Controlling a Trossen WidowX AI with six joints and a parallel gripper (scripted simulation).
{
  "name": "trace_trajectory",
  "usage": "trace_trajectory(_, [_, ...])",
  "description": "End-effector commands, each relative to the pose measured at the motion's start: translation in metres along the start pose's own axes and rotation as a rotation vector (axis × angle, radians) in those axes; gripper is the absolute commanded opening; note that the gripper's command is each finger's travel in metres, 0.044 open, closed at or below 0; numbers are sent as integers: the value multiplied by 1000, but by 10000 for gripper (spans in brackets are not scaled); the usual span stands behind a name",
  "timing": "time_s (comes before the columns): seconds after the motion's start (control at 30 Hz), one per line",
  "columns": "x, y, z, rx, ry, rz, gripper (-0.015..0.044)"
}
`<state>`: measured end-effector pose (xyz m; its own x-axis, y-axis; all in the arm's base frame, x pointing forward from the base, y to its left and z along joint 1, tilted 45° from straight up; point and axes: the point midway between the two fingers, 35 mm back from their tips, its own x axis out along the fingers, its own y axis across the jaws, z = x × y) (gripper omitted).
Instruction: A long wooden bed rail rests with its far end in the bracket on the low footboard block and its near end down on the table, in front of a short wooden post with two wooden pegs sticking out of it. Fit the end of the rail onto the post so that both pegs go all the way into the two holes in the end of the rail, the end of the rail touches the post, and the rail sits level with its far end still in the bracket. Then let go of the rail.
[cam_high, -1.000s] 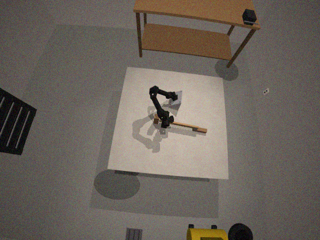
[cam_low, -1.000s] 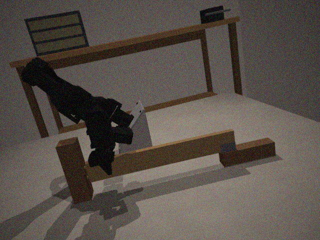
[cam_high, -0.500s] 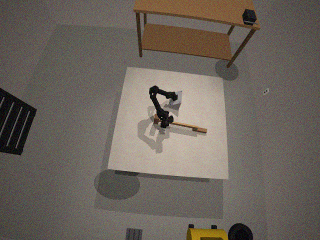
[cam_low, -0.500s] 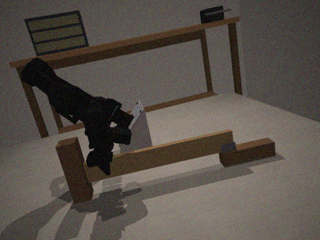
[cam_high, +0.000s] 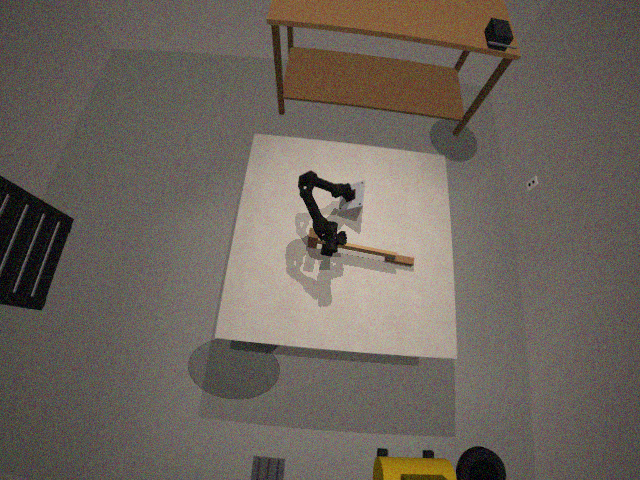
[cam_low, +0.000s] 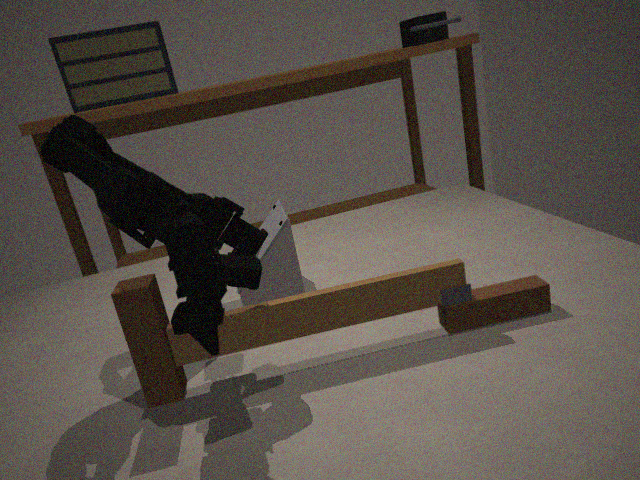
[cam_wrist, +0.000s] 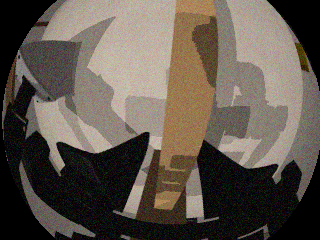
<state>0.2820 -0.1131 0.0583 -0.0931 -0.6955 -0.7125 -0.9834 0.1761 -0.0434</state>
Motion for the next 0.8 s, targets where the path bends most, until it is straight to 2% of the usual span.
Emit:
trace_trajectory(0.0, [0, 0, 0, 0, 1, 0, 341])
trace_trajectory(0.13, [0, 0, 0, 0, 1, 0, 440])
trace_trajectory(0.37, [-2, 0, 2, 0, 0, -1, 440])
trace_trajectory(0.53, [-30, 0, 30, -1, -3, -5, 440])
trace_trajectory(0.77, [-30, 0, 30, -1, -3, -5, 440])
